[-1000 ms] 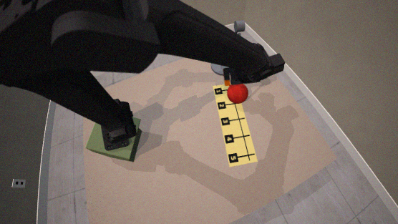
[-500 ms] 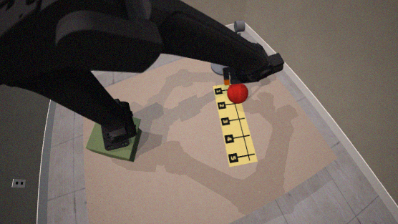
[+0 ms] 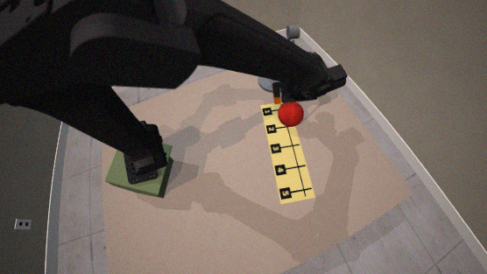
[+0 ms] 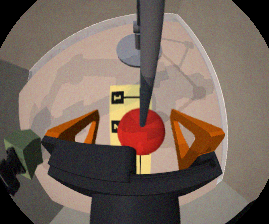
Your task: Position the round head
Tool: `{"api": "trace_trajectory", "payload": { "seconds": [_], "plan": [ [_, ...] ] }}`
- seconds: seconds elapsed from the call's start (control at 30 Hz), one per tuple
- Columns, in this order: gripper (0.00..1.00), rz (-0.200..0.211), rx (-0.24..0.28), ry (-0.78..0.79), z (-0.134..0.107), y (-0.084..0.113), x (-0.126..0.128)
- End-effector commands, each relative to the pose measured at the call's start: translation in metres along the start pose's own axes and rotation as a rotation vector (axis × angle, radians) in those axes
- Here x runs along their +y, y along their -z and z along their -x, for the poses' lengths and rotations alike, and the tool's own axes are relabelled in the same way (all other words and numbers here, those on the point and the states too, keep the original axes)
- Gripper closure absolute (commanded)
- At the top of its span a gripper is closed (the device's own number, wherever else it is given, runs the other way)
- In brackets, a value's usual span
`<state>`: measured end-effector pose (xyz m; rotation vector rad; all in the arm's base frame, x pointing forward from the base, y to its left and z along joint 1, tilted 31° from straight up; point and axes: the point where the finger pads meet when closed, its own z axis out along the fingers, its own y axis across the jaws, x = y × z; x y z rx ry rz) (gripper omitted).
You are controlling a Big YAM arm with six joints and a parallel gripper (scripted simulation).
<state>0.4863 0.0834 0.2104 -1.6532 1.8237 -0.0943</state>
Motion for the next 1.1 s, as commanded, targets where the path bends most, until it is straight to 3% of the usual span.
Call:
{"api": "trace_trajectory", "payload": {
  "seconds": [0.0, 1.07],
  "plan": [
    [0.0, -0.023, -0.02, 0.02, 0.0189, 0.0023, -0.0134],
    [0.0, -0.023, -0.02, 0.02, 0.0188, 0.0044, -0.0156]
  ]
}}
